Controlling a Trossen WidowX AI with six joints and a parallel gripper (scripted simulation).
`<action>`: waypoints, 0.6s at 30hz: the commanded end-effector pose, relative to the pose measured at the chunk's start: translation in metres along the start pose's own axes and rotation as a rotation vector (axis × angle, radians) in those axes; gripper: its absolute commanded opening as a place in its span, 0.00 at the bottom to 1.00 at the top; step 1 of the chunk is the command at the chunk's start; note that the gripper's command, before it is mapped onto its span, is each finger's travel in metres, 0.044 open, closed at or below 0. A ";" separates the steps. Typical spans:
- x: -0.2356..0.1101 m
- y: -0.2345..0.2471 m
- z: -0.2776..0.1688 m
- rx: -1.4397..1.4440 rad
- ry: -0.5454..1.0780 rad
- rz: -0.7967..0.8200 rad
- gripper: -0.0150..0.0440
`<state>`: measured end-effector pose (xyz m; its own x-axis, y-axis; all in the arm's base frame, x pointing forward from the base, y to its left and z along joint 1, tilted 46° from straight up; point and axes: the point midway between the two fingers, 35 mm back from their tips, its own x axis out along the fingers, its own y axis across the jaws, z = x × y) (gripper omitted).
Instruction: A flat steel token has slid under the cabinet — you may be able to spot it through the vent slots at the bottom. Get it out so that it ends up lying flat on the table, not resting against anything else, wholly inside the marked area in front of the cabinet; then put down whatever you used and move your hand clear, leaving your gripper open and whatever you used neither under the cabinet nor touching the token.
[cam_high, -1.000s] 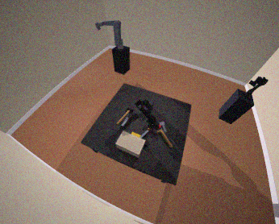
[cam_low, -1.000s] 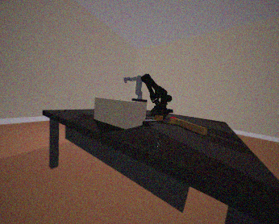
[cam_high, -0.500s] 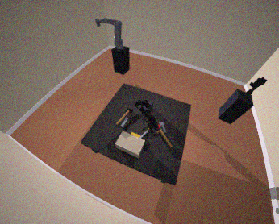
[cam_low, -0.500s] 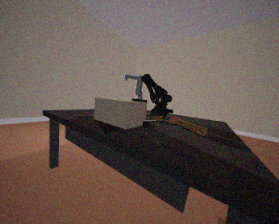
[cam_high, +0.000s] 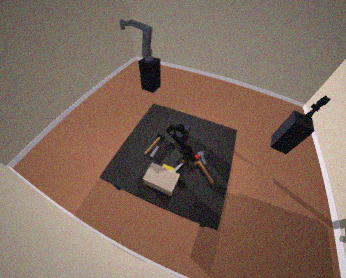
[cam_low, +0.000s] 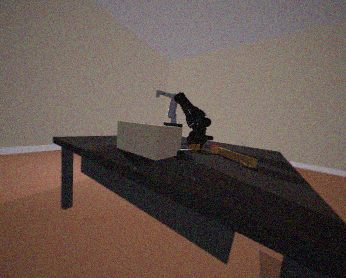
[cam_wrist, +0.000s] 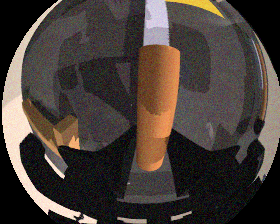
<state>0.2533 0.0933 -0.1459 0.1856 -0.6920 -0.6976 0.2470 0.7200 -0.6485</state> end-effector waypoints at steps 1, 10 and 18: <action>0.000 0.000 0.012 0.007 -0.002 0.001 0.25; 0.000 0.001 0.028 0.006 -0.003 0.000 0.25; 0.000 0.001 0.042 0.007 -0.003 -0.001 0.25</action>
<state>0.2841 0.0921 -0.1363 0.1851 -0.6937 -0.6960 0.2465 0.7184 -0.6505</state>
